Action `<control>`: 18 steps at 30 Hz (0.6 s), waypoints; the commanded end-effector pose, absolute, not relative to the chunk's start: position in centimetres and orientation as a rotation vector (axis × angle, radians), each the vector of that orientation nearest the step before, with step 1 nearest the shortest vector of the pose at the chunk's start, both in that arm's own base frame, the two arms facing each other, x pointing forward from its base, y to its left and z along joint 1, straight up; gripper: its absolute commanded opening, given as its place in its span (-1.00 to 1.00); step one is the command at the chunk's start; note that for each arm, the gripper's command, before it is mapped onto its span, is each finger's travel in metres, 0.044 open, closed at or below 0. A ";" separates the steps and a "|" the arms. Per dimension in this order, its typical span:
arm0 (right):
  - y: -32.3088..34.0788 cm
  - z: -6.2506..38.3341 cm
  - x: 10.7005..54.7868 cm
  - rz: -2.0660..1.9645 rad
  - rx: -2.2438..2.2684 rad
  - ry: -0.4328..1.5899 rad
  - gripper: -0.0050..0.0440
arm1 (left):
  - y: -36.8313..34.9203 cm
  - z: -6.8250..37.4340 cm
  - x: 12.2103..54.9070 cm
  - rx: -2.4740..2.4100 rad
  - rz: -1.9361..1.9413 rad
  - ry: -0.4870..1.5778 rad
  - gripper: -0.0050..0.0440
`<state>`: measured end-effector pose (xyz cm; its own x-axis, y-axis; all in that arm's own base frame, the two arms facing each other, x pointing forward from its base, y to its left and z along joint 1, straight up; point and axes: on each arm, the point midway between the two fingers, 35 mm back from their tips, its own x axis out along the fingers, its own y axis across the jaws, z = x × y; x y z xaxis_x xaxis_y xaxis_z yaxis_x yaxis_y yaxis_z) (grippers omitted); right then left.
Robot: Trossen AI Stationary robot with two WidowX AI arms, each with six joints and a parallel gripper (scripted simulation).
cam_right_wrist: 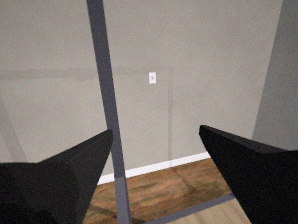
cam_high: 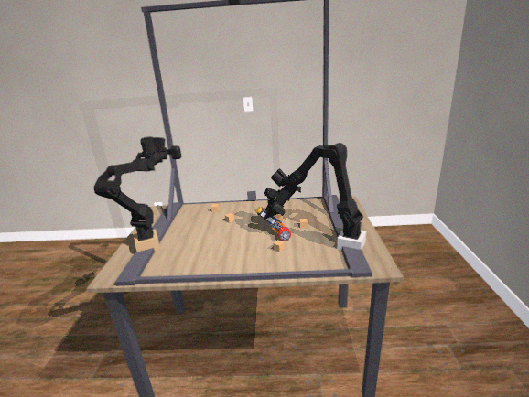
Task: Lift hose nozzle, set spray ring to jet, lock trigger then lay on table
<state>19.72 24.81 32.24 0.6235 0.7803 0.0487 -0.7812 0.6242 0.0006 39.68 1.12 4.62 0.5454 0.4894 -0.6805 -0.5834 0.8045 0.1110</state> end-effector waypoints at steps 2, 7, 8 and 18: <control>24.7 33.1 19.7 0.891 0.033 -0.064 0.87 | 1.1 5.2 39.8 -0.143 0.635 0.749 -0.10; 24.7 33.1 19.7 0.891 0.033 -0.064 0.87 | 1.1 5.2 39.8 -0.143 0.635 0.749 -0.10; 24.7 33.1 19.7 0.891 0.033 -0.064 0.87 | 1.1 5.2 39.8 -0.143 0.635 0.749 -0.10; 24.7 33.1 19.7 0.891 0.033 -0.064 0.87 | 0.8 5.2 39.2 -0.124 0.639 0.709 -0.10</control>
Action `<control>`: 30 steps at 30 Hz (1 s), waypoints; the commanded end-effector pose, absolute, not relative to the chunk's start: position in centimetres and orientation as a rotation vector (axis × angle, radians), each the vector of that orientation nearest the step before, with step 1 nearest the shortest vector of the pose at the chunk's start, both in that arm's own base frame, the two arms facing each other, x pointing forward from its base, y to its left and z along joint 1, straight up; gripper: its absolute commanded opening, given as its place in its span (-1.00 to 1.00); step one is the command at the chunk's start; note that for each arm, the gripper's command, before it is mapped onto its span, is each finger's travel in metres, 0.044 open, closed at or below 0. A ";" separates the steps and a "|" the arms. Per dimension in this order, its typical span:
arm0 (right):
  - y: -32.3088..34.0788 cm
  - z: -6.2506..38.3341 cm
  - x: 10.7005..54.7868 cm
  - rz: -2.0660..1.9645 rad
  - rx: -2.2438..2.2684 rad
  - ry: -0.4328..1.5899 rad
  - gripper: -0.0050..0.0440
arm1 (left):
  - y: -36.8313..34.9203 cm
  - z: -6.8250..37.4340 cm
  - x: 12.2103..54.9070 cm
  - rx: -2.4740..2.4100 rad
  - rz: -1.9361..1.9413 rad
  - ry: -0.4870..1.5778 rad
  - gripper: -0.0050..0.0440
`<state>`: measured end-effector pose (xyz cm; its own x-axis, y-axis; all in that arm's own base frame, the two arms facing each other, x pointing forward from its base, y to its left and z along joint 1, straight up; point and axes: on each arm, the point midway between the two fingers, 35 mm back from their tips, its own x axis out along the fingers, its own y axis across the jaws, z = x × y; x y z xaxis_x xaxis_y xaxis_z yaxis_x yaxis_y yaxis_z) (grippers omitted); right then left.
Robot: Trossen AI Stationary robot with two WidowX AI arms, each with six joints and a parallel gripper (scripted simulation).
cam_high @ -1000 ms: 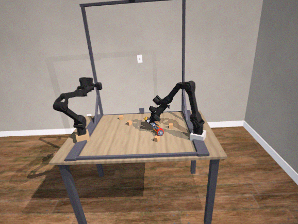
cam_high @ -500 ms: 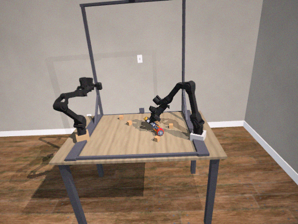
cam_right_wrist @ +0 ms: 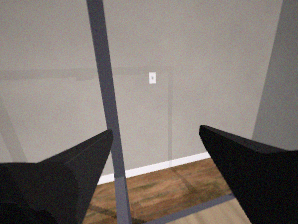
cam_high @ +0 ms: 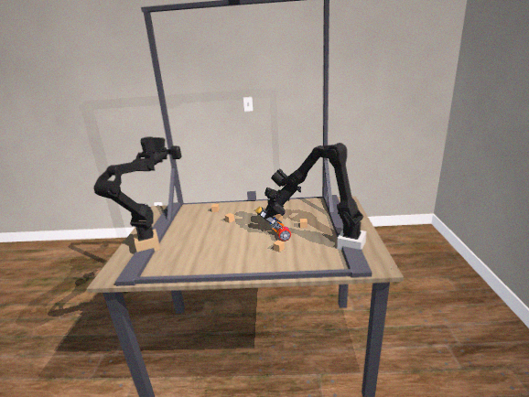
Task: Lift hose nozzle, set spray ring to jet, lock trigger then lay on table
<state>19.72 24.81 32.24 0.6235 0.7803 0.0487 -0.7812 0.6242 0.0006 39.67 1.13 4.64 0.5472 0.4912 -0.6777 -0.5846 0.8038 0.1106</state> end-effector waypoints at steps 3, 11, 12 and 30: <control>24.7 33.1 19.7 0.891 0.033 -0.064 0.87 | 0.4 5.3 38.7 -0.108 0.638 0.673 -0.10; 24.7 33.1 19.7 0.891 0.033 -0.064 0.87 | -0.3 5.4 37.8 -0.074 0.639 0.586 -0.10; 24.7 33.1 19.7 0.891 0.033 -0.064 0.87 | -0.3 5.4 37.7 -0.070 0.639 0.575 -0.10; 24.7 33.1 19.7 0.891 0.033 -0.064 0.87 | -0.7 5.3 37.2 -0.050 0.638 0.521 -0.10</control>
